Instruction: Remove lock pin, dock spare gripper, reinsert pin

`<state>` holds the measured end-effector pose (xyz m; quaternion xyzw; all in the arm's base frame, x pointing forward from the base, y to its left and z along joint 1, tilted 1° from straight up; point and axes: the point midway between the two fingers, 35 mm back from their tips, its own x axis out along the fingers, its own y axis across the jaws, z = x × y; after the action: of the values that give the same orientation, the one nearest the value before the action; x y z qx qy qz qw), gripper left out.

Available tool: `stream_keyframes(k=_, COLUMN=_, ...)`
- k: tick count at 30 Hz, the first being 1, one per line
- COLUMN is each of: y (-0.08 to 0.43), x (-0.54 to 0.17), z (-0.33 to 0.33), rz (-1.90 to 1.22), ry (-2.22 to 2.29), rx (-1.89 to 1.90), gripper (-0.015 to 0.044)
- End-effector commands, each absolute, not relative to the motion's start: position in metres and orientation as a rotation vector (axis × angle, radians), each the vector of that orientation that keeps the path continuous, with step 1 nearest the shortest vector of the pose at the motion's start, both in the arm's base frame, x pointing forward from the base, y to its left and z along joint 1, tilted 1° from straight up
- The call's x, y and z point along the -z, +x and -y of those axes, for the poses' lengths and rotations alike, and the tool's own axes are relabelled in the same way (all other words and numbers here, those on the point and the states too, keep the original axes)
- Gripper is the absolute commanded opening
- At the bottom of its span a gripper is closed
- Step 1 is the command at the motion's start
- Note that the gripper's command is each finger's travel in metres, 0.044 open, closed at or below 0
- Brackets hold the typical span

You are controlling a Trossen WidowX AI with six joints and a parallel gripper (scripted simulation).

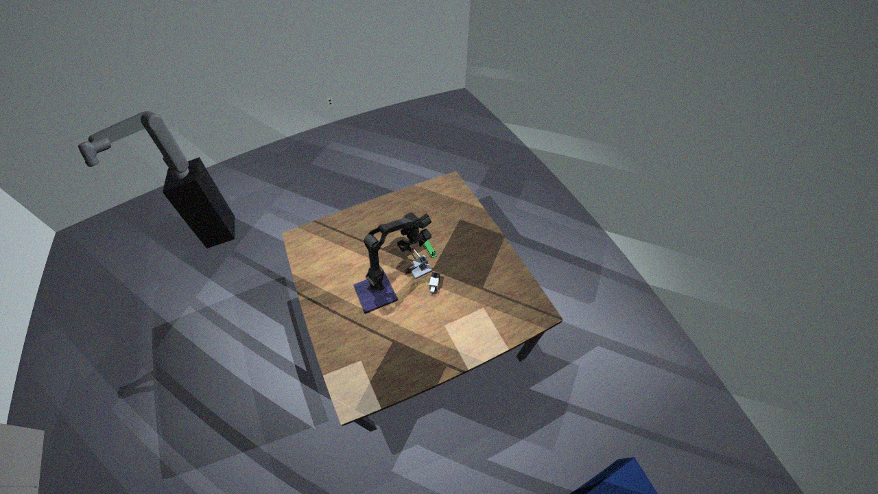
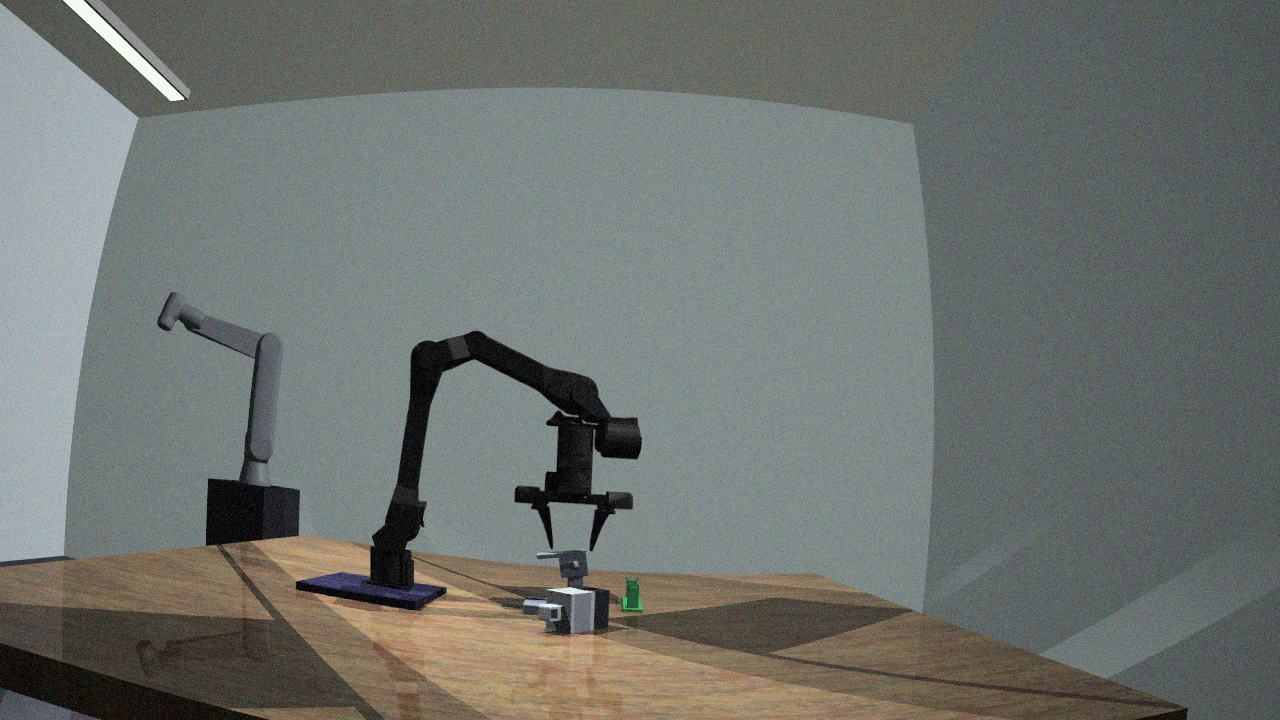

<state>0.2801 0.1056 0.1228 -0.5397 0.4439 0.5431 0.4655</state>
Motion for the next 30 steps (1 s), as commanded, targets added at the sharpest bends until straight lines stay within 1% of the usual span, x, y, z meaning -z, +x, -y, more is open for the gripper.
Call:
stream_keyframes(k=1, y=0.279, x=-0.114, z=-0.106, rz=-1.09, ry=-1.323, rx=-1.343, gripper=0.03)
stream_keyframes(k=30, y=0.28, x=-0.068, z=-0.109, rz=-1.09, ry=-1.323, rx=-1.343, gripper=0.03)
